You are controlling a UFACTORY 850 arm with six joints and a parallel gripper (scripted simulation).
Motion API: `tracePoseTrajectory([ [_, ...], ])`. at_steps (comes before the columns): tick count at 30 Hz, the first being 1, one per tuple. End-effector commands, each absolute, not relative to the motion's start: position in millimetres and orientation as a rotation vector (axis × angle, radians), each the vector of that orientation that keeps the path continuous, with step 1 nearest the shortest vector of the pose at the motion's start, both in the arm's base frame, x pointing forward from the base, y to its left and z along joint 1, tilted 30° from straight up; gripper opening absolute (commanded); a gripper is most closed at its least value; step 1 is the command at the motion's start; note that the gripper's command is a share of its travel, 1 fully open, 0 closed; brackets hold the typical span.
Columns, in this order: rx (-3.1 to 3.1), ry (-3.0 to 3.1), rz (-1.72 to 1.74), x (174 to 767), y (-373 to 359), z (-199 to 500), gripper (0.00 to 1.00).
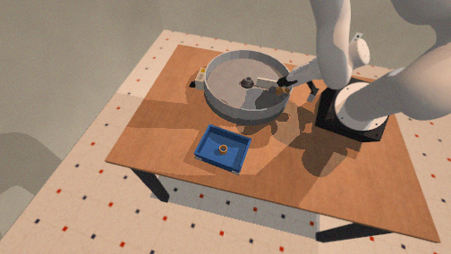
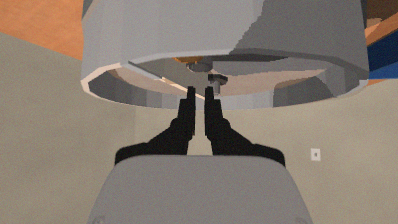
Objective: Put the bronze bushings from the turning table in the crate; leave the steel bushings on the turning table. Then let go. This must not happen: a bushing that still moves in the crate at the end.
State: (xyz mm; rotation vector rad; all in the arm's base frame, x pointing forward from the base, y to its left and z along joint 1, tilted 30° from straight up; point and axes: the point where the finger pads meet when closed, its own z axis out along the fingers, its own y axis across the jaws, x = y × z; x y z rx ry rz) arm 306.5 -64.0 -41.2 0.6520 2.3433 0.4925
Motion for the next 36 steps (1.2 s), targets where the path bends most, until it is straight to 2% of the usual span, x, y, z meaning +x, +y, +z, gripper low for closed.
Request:
tracePoseTrajectory([
  [1,0.652,2.343,0.492,307,-64,-42,0.1],
  [36,0.652,2.343,0.492,309,-51,-64,0.1],
])
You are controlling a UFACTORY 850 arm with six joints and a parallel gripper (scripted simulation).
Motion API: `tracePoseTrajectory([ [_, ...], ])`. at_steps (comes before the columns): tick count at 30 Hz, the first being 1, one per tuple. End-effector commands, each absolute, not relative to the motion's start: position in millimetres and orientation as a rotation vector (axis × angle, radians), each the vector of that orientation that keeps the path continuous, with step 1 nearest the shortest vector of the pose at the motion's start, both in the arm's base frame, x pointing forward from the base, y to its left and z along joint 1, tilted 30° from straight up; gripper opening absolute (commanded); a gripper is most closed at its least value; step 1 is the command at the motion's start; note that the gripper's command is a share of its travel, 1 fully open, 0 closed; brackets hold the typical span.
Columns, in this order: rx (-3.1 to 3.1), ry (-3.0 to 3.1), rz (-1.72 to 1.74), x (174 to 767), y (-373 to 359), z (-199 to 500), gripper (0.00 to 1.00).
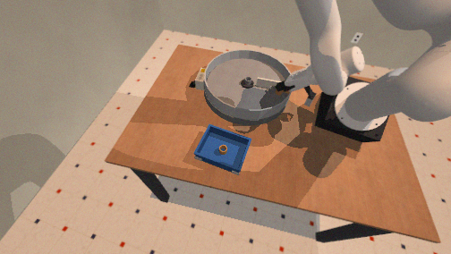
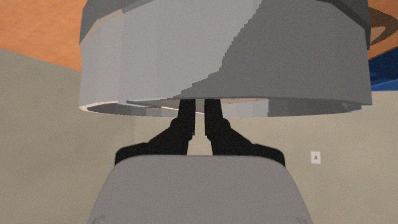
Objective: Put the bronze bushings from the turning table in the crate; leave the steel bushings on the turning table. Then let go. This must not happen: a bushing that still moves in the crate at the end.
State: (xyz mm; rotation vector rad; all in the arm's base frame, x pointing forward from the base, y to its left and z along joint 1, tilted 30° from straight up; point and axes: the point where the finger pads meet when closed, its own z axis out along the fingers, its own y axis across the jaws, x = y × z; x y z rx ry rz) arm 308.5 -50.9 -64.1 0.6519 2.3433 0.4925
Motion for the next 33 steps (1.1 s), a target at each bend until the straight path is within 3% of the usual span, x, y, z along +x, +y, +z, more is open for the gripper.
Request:
tracePoseTrajectory([
  [1,0.652,2.343,0.492,308.7,-51.1,-64.0,0.1],
  [22,0.652,2.343,0.492,309.5,-45.8,-73.3,0.1],
  [23,0.652,2.343,0.492,309.5,-45.8,-73.3,0.0],
  [33,0.652,2.343,0.492,309.5,-45.8,-73.3,0.0],
])
